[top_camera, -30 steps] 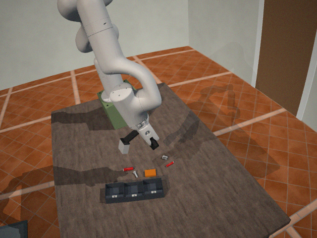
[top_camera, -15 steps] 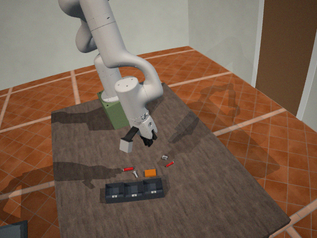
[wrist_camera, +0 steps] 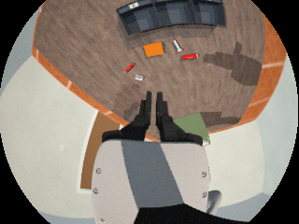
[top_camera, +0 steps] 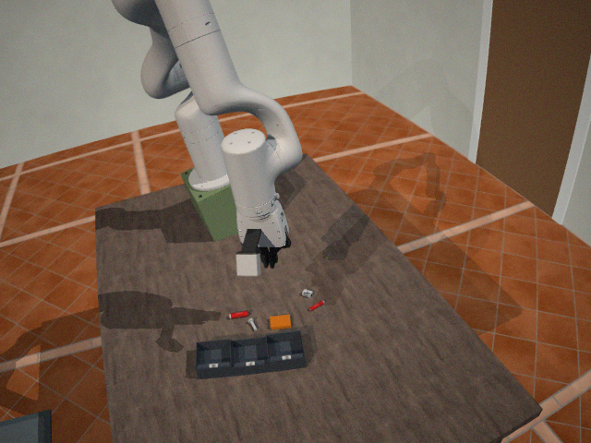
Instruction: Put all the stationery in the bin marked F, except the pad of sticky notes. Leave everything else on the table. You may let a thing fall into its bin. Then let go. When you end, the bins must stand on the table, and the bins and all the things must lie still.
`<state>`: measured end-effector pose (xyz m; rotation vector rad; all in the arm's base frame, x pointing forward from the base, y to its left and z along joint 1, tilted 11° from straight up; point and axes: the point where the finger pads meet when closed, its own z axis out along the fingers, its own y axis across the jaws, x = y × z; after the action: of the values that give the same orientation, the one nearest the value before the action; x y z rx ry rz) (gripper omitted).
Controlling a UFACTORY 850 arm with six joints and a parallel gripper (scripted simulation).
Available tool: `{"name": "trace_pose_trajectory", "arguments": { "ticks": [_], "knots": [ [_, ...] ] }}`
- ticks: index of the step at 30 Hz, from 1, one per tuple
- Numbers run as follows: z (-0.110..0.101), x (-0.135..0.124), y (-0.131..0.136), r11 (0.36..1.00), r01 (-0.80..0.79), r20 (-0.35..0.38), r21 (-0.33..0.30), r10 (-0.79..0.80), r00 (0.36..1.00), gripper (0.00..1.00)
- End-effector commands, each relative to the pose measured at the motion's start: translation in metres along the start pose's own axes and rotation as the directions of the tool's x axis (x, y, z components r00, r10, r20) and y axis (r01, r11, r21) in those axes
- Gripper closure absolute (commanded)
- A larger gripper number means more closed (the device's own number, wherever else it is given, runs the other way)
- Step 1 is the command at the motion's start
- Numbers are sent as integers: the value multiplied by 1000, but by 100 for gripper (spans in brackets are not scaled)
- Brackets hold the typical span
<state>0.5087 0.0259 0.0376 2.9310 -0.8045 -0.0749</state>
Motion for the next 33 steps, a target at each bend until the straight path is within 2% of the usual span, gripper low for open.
{"name": "trace_pose_trajectory", "arguments": {
  "ticks": [1,5,7,15,26,29,33],
  "knots": [
    [-3,-1,3,989,149,-40,-25,-150,988,93],
    [-6,-3,5,977,210,-51,-35,-211,976,93],
    [-8,-5,7,947,315,-69,-55,-318,945,93],
    [-11,-7,7,846,523,-94,-99,-532,842,93],
    [-11,-7,7,846,524,-94,-100,-532,841,93],
    [0,12,19,916,392,-108,-85,-400,910,93],
    [14,37,36,958,280,-116,-70,-286,951,93]
  ]
}}
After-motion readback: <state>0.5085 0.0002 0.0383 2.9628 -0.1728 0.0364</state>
